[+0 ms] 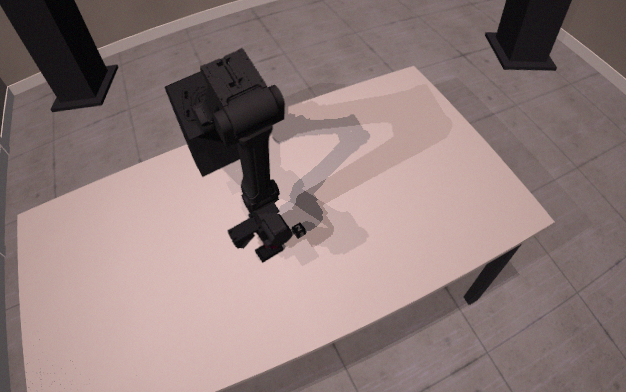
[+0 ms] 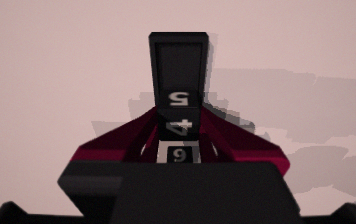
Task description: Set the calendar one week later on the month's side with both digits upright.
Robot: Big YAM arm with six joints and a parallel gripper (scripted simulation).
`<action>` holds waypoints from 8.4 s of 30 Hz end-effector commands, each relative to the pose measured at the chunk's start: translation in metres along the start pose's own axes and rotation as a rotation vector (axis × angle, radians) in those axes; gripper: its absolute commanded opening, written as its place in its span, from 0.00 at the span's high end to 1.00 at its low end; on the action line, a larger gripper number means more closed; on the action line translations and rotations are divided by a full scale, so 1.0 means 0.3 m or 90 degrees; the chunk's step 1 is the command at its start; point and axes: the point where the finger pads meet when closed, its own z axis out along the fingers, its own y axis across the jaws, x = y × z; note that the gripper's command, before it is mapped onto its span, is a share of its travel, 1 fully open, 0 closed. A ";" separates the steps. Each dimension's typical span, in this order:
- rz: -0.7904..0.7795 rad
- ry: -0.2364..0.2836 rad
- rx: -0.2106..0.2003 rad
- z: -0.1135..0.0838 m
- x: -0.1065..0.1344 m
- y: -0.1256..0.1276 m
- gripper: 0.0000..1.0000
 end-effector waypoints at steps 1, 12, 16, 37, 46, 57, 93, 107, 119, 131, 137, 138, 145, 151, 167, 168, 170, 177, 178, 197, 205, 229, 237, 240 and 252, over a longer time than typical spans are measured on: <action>-0.002 -0.008 -0.008 -0.001 -0.024 0.005 0.75; -0.002 -0.008 -0.008 -0.001 -0.024 0.005 0.75; -0.002 -0.008 -0.006 0.002 -0.023 0.002 0.75; -0.002 -0.008 -0.005 0.031 -0.024 0.005 0.75; -0.002 -0.008 -0.004 0.040 -0.024 0.001 0.75; -0.002 -0.008 -0.006 0.037 -0.024 0.001 0.75; -0.002 -0.008 -0.005 0.039 -0.024 0.002 0.75; -0.002 -0.008 -0.005 0.040 -0.024 0.002 0.75; -0.002 -0.008 -0.005 0.040 -0.024 0.002 0.75; -0.002 -0.008 -0.005 0.040 -0.024 0.002 0.75; -0.002 -0.008 -0.005 0.040 -0.024 0.002 0.71; -0.002 -0.008 -0.005 0.040 -0.024 0.002 0.71; -0.002 -0.008 -0.005 0.040 -0.024 0.002 0.63; -0.002 -0.008 -0.005 0.040 -0.024 0.002 0.56; -0.001 -0.008 0.004 -0.014 -0.023 -0.021 0.56; -0.001 -0.008 0.004 -0.025 -0.023 -0.021 0.56; 0.000 -0.008 0.003 -0.052 -0.023 -0.019 0.56; 0.000 -0.004 -0.002 -0.173 -0.007 -0.007 0.56; 0.000 -0.003 -0.003 -0.189 -0.005 -0.005 0.56; 0.001 0.002 0.006 -0.260 0.006 -0.005 0.00; 0.001 0.002 0.001 -0.264 0.006 0.002 0.00; -0.200 0.000 -0.009 -0.248 0.032 0.024 0.00; -0.333 0.000 -0.006 -0.242 0.051 0.016 0.00; -0.391 -0.001 -0.007 -0.240 0.060 0.022 0.00; -0.602 0.001 -0.004 -0.231 0.092 0.011 0.00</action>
